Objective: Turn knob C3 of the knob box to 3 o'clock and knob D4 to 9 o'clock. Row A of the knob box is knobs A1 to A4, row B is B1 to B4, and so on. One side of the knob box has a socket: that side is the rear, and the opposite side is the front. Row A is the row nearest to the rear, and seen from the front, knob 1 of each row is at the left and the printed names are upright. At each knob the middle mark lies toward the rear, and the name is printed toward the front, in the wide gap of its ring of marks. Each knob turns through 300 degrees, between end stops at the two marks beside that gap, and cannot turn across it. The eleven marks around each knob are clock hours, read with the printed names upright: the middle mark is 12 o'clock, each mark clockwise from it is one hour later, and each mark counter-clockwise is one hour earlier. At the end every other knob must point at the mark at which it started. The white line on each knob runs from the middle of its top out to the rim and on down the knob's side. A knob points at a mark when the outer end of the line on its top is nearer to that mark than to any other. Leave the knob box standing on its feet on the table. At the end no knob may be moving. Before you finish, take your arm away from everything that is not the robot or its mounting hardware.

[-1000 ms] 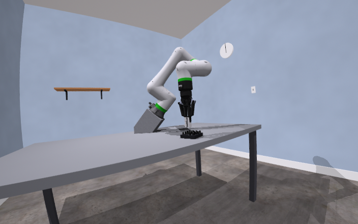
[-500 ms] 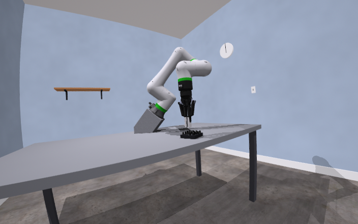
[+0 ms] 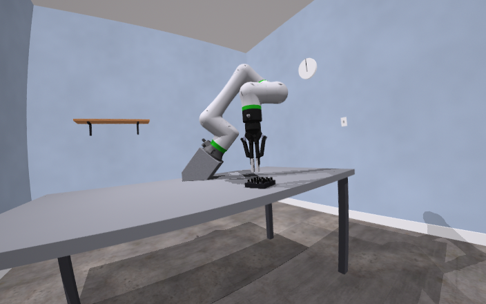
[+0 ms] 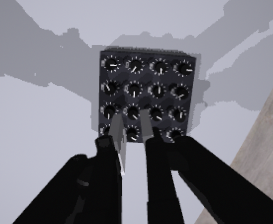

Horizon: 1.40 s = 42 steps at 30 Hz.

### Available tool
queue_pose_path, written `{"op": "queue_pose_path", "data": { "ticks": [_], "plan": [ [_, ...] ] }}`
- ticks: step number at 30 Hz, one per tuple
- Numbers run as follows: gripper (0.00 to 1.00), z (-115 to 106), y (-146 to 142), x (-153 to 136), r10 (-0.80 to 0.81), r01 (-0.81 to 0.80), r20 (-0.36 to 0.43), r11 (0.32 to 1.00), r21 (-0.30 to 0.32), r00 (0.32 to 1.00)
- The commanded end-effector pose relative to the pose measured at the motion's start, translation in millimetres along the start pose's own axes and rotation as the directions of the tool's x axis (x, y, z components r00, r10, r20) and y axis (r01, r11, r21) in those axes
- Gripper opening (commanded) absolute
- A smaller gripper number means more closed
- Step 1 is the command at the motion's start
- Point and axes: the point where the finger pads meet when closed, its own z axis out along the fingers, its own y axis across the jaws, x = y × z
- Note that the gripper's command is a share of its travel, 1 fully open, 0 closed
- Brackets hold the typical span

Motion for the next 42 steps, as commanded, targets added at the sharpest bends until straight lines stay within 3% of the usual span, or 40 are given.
{"op": "queue_pose_path", "data": {
  "ticks": [1, 5, 7, 20, 22, 23, 37, 39, 40, 42],
  "plan": [
    [0.12, -1.3, 0.0, -0.2, -0.155, 0.155, -0.004, 0.988, -0.009, 0.988],
    [0.12, -1.7, 0.1, -0.2, -0.218, 0.218, -0.003, 0.976, -0.009, 0.976],
    [0.12, -2.5, 0.2, -0.1, -0.331, 0.331, -0.002, 0.944, -0.009, 0.944],
    [0.12, -5.4, 0.4, 0.0, -0.676, 0.676, 0.002, 0.737, -0.009, 0.737],
    [0.12, -5.4, 0.4, 0.0, -0.676, 0.676, 0.002, 0.737, -0.009, 0.737],
    [0.12, -6.0, 0.4, 0.0, -0.741, 0.741, 0.003, 0.671, -0.009, 0.671],
    [0.12, -9.1, 0.7, 0.2, -0.954, 0.954, 0.006, 0.3, -0.007, 0.3],
    [0.12, -9.1, 0.7, 0.2, -0.954, 0.954, 0.006, 0.3, -0.007, 0.3],
    [0.12, -9.7, 0.7, 0.3, -0.978, 0.978, 0.007, 0.21, -0.006, 0.21],
    [0.12, -10.1, 0.7, 0.3, -0.987, 0.987, 0.007, 0.161, -0.006, 0.161]
  ]
}}
